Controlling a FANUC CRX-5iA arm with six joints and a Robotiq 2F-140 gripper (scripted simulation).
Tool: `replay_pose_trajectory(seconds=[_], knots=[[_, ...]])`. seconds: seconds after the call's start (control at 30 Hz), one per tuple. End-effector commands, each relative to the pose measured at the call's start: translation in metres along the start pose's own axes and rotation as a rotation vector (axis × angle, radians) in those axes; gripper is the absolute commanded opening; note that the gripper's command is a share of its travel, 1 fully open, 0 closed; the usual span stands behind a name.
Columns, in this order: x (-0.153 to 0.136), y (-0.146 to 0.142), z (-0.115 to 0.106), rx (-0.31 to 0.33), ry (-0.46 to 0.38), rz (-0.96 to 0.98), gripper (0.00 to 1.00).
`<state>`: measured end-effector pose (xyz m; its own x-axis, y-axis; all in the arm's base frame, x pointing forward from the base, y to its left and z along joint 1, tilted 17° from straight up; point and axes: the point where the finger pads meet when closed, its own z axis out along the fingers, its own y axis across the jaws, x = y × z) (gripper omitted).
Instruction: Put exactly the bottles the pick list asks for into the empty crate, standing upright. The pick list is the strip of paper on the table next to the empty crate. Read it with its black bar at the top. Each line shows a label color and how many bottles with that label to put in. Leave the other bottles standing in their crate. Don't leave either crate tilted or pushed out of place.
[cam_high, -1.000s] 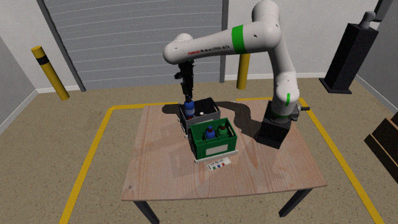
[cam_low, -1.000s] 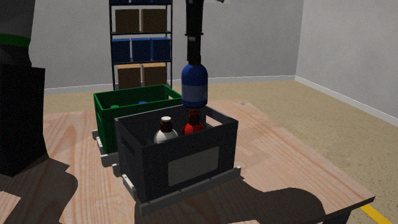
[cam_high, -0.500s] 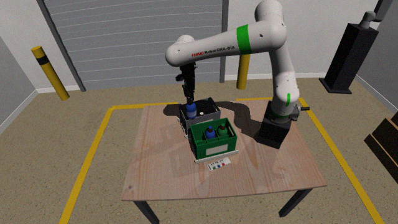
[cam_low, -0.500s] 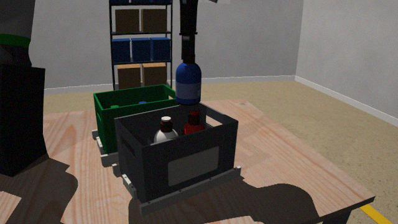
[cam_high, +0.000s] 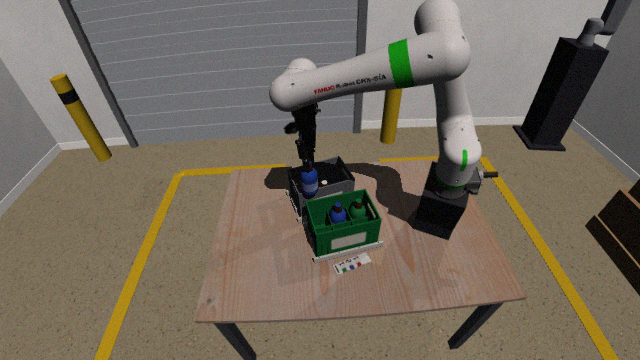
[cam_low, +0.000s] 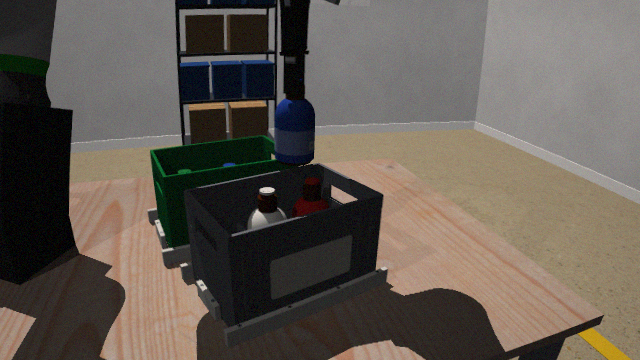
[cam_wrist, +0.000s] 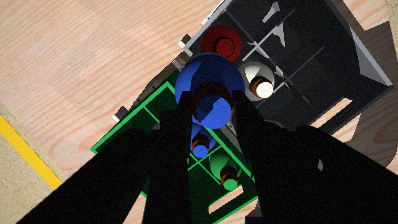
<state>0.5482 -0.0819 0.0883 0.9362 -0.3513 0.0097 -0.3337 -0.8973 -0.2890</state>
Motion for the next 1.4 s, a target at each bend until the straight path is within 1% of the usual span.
replay_pose_trajectory(seconds=[0.0,1.37], knots=[[-0.003,-0.003,-0.001,0.0,0.002,0.0,0.1],[-0.055,-0.05,-0.001,0.0,0.002,0.0,0.1]])
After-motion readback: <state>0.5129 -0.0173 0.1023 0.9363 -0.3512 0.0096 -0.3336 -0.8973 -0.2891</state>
